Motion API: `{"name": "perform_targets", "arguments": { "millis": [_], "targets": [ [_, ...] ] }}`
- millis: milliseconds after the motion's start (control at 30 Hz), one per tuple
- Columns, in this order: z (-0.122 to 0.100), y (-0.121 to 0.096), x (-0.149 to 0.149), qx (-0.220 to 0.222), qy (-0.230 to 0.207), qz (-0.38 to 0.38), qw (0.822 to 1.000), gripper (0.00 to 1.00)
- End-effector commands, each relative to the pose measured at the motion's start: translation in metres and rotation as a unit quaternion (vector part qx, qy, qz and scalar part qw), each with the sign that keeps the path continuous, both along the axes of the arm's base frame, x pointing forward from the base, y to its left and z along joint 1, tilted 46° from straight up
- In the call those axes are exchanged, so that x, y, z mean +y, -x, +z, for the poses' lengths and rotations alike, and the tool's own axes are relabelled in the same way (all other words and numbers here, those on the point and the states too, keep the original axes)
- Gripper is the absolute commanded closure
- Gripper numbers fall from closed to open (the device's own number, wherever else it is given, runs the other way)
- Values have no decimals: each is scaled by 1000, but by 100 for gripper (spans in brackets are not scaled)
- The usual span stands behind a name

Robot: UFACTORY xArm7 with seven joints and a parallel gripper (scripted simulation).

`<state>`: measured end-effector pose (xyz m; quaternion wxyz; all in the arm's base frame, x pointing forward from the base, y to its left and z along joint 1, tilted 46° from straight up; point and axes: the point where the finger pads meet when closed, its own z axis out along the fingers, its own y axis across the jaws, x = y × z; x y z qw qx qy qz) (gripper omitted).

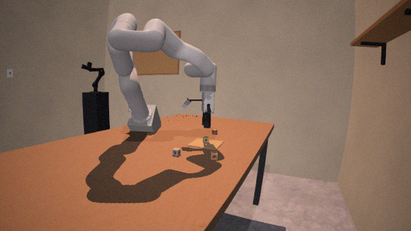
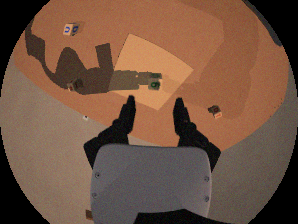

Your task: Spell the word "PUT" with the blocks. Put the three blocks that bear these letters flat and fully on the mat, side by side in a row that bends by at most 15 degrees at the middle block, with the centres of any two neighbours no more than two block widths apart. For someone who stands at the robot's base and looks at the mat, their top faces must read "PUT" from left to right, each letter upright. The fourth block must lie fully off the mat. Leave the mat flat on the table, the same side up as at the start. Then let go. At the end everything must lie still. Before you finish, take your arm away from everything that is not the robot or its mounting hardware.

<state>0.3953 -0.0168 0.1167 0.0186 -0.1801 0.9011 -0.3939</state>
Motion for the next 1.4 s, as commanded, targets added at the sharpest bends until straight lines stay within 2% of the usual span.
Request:
{"name": "perform_targets", "arguments": {
  "millis": [0, 733, 1367],
  "targets": [
    [-3, -2, -2, -1, -1, 2, 1000, 37],
    [-24, -8, -24, -1, -1, 2, 1000, 37],
    [-30, -9, -30, -1, -1, 2, 1000, 37]
  ]
}}
